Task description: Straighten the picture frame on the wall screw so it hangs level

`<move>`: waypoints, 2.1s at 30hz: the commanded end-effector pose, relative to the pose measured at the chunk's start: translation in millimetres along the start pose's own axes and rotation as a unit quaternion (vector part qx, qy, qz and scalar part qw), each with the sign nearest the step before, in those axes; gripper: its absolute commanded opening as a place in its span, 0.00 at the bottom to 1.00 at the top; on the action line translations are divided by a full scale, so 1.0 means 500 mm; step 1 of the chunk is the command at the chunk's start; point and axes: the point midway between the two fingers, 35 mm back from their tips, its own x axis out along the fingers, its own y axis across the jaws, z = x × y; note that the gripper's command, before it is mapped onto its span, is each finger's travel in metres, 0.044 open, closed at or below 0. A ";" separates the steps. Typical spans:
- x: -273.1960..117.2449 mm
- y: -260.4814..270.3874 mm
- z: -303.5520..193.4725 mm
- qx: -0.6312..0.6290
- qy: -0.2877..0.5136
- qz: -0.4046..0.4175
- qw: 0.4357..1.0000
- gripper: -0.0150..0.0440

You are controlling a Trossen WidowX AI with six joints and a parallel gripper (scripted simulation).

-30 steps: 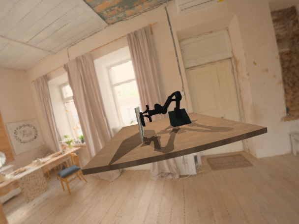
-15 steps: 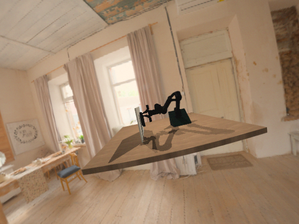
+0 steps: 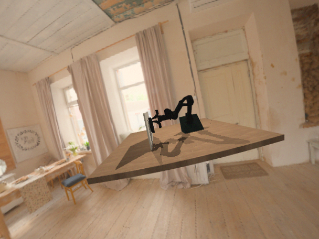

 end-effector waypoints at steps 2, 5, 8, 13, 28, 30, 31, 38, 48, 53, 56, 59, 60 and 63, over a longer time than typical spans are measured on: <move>0.001 0.007 -0.010 -0.003 0.006 0.007 1.000 0.25; 0.001 0.007 -0.010 -0.003 0.006 0.007 1.000 0.25; 0.001 0.007 -0.011 -0.003 0.006 0.007 1.000 0.25; 0.001 0.008 -0.012 -0.003 0.006 0.007 1.000 0.25; 0.001 0.011 -0.021 -0.003 0.006 0.007 1.000 0.25; 0.001 0.010 -0.021 -0.003 0.006 0.007 1.000 0.25; 0.001 0.010 -0.021 -0.003 0.006 0.007 1.000 0.25; 0.001 0.011 -0.021 -0.003 0.006 0.007 1.000 0.25; 0.001 0.009 -0.022 -0.003 0.006 0.007 1.000 0.25; 0.001 0.009 -0.024 -0.003 0.006 0.007 1.000 0.25; 0.001 0.008 -0.024 -0.003 0.006 0.007 1.000 0.25; 0.001 0.007 -0.024 -0.003 0.006 0.007 1.000 0.25; 0.001 0.007 -0.024 -0.003 0.006 0.007 1.000 0.25; 0.001 0.007 -0.024 -0.003 0.006 0.007 1.000 0.25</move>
